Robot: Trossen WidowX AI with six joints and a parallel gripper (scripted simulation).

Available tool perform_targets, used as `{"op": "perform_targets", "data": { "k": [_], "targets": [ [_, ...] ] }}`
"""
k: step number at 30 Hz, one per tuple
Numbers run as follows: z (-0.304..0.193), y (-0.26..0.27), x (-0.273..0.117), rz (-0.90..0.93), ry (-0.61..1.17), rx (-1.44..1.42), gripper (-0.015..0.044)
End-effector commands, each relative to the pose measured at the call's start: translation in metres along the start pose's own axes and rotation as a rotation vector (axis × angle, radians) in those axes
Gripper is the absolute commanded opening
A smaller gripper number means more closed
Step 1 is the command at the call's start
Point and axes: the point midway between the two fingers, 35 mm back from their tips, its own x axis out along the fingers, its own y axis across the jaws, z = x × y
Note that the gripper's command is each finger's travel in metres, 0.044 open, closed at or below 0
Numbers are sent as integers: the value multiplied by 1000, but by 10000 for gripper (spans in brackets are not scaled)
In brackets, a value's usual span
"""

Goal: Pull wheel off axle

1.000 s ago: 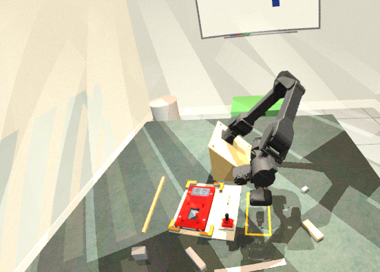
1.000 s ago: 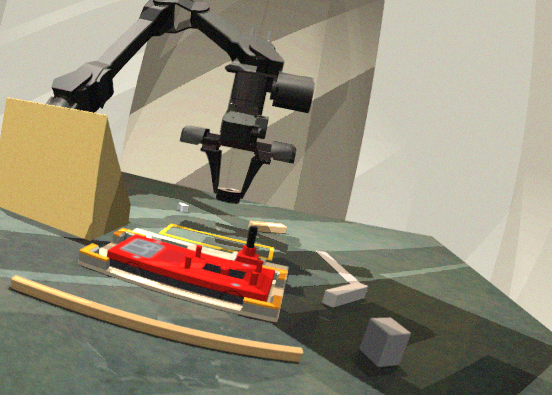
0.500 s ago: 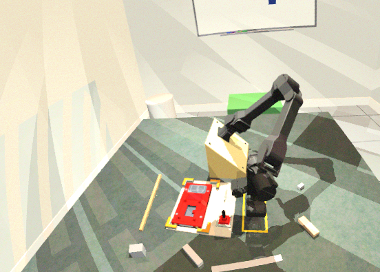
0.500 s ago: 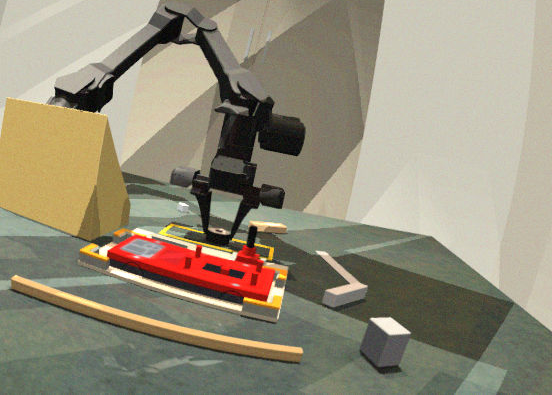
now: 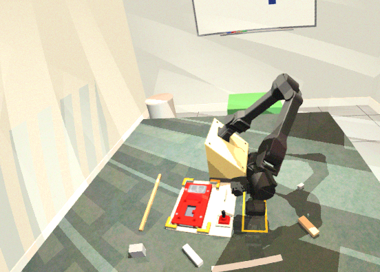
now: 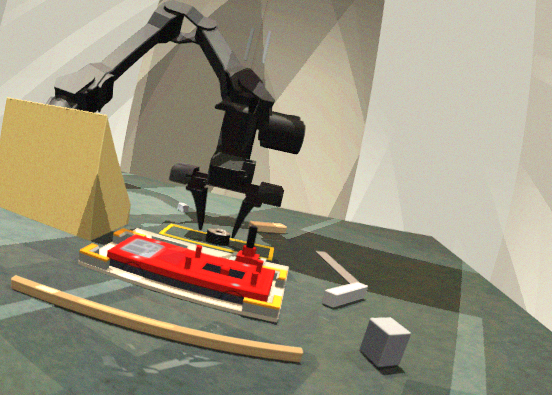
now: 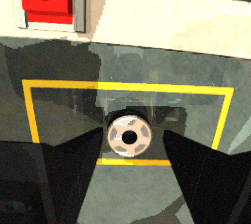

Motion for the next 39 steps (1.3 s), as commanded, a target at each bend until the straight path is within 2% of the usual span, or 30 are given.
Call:
{"op": "perform_targets", "data": {
  "k": [1,3,7,9,12,13,17,39],
  "targets": [
    [0,4,-29,16,1,-6,300],
    [-1,3,-49,18,1,-3,300],
    [-1,2,-55,19,1,-2,300],
    [6,-3,-52,23,-6,4,352],
    [24,-36,-77,18,-12,3,431],
    [29,-49,-85,17,-11,2,440],
    [38,-79,-100,15,-2,1,440],
    [38,-79,-100,15,-2,1,440]
  ]
}}
